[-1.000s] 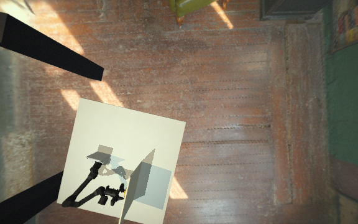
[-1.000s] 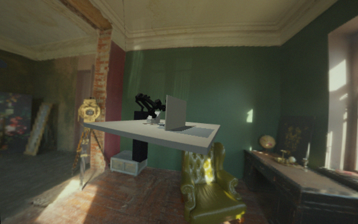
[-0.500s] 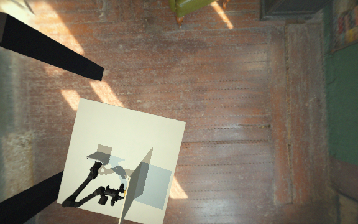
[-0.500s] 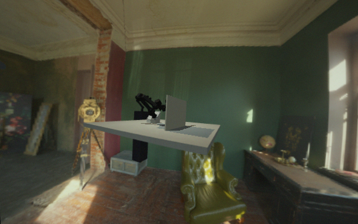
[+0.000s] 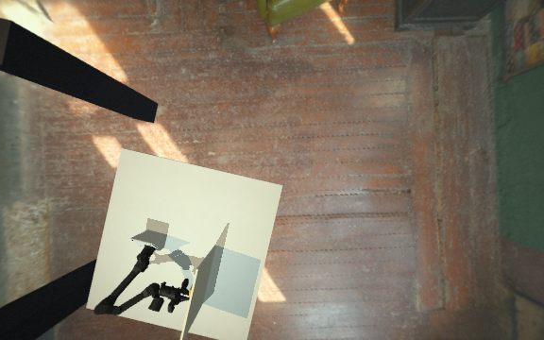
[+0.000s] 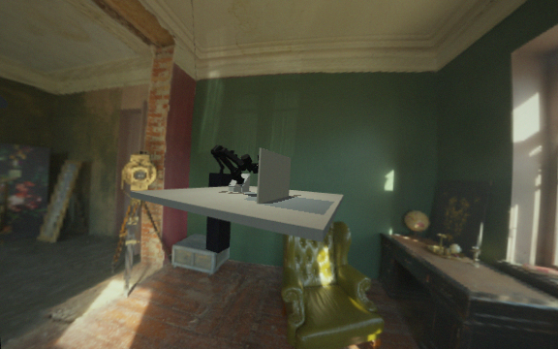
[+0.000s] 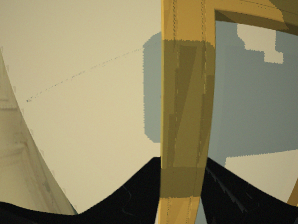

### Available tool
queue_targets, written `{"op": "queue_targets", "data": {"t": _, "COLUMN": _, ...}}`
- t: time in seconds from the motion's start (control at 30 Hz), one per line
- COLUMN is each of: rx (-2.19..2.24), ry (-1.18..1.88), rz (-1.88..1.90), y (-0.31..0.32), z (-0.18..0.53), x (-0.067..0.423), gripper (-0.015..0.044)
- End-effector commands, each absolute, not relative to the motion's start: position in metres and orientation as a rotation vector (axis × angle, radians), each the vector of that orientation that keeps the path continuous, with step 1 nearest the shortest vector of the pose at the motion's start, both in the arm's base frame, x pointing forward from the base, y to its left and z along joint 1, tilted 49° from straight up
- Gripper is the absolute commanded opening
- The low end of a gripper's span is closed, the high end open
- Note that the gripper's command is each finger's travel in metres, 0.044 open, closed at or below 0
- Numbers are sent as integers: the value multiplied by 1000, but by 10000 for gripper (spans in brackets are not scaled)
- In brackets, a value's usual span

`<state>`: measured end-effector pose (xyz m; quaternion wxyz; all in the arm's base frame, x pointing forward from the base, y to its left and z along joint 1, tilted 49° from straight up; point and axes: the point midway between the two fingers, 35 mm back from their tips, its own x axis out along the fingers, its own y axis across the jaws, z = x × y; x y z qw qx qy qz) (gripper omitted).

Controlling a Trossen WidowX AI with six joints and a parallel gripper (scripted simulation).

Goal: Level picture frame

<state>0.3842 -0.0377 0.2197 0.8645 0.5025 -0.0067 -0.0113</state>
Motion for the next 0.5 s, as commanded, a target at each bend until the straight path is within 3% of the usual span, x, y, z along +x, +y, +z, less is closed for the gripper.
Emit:
{"op": "queue_targets", "data": {"t": 0.0, "rx": 1050, "ry": -15, "rz": -28, "y": -39, "z": 219, "x": 384, "gripper": 0}}
{"op": "queue_targets", "data": {"t": 0.47, "rx": 1050, "ry": -15, "rz": -28, "y": -36, "z": 222, "x": 384, "gripper": 0}}
